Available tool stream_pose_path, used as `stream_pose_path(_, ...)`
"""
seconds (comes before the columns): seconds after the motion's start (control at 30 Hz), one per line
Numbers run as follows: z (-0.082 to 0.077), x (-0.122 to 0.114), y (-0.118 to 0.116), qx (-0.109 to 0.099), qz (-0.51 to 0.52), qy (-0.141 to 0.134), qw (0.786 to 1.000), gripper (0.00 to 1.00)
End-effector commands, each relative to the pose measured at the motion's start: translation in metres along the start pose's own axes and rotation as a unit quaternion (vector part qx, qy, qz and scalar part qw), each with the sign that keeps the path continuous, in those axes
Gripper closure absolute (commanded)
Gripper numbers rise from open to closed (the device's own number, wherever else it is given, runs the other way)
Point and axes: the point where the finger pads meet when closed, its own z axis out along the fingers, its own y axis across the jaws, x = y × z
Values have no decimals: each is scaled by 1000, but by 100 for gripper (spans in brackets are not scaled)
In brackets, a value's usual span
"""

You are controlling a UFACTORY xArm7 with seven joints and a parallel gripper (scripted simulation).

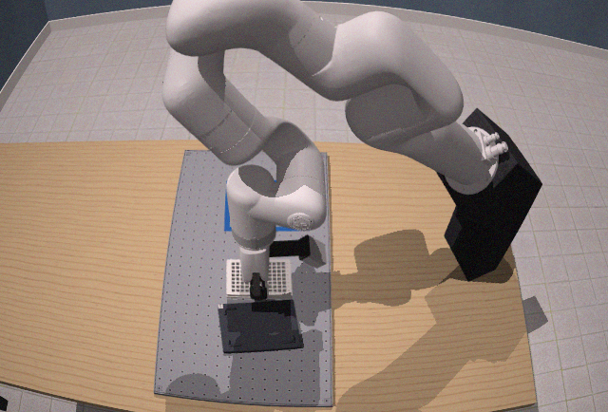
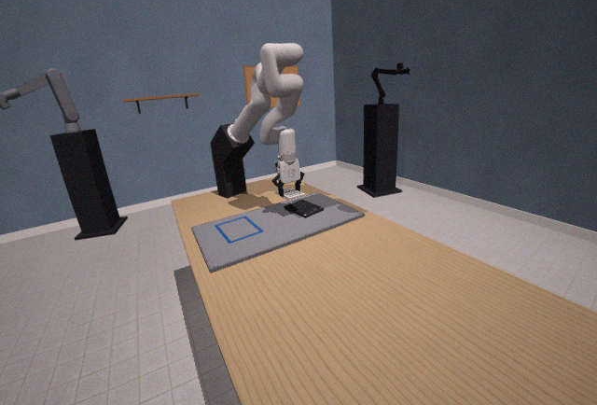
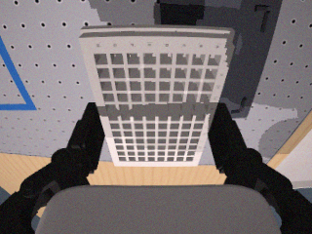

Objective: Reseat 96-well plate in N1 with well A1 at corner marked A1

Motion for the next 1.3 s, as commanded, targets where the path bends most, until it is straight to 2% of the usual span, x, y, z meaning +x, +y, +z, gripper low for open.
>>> stream_pose_path(0.0,1,1,-18,-6,0,-6,1000,100)
stream_pose_path(1.27,7,8,-131,-6,0,-6,1000,100)
